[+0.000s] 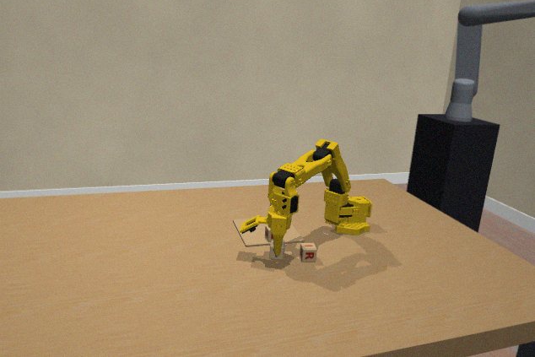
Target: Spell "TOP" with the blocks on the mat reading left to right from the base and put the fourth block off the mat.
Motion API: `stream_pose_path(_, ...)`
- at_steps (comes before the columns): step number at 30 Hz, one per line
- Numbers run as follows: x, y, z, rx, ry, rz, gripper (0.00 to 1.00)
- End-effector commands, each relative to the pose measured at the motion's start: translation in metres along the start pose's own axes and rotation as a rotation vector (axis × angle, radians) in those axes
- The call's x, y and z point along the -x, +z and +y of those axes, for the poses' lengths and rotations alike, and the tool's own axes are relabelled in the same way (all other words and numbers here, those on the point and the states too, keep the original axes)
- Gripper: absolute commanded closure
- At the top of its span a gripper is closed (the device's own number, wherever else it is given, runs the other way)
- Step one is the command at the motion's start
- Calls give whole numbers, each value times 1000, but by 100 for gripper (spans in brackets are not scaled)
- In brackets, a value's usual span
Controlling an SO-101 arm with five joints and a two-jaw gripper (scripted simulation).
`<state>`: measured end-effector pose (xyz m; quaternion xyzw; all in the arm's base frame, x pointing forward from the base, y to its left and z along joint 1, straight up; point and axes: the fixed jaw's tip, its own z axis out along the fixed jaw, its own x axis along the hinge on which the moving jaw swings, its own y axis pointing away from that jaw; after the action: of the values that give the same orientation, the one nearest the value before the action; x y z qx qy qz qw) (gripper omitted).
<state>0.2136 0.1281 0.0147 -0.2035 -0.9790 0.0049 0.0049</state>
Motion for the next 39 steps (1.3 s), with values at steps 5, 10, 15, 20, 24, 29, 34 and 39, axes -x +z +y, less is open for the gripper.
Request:
stream_pose_path(5, 10, -23, 10, 95, 0, -70, 93)
stream_pose_path(10, 10, -23, 10, 95, 0, -70, 100)
stream_pose_path(15, 10, -23, 10, 95, 0, -70, 100)
stream_pose_path(20, 10, -26, 11, 97, 0, -72, 100)
stream_pose_path(24, 9, -34, 11, 101, 0, -75, 100)
stream_pose_path(29, 9, -48, 10, 110, 0, -81, 100)
stream_pose_path(34, 8, -58, 9, 116, 0, -85, 100)
stream_pose_path(39, 6, -69, 8, 122, -1, -90, 100)
